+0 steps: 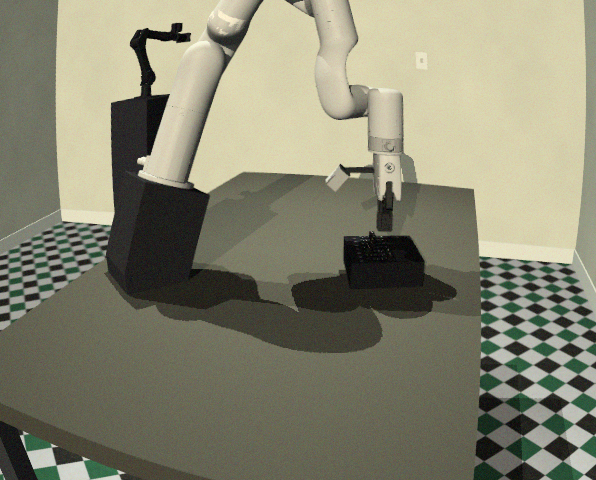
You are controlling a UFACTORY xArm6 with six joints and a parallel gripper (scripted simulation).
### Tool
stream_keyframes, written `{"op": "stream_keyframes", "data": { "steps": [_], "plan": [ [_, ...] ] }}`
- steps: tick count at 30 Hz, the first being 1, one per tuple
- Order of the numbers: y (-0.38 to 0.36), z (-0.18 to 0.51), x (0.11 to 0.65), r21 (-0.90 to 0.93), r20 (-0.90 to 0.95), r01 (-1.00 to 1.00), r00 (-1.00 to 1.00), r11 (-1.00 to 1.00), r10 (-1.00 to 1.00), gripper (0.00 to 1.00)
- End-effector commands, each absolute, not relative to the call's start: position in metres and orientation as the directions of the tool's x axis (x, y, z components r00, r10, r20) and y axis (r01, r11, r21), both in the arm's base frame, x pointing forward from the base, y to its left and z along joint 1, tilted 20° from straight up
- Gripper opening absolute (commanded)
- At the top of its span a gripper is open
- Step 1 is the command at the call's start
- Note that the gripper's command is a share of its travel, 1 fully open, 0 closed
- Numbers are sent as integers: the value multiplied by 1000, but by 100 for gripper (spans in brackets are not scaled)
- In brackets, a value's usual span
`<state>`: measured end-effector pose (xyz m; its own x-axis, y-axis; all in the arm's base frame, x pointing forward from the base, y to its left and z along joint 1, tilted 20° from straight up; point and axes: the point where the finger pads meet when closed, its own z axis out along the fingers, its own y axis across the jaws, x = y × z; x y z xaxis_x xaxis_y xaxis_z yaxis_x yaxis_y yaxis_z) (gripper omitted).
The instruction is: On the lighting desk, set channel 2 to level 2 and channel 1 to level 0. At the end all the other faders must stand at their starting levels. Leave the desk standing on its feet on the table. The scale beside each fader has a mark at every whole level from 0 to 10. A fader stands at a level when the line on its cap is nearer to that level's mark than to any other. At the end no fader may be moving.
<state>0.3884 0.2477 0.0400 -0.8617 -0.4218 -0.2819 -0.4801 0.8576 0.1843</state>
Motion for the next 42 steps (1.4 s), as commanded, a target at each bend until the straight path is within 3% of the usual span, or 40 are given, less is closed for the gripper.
{"op": "stream_keyframes", "data": {
  "steps": [1, 42],
  "plan": [
    [248, 41, 389, 184, -285, -480, -861, 858, -421, 0],
    [252, 30, 391, 184, -285, -480, -861, 858, -421, 0]
  ]
}}
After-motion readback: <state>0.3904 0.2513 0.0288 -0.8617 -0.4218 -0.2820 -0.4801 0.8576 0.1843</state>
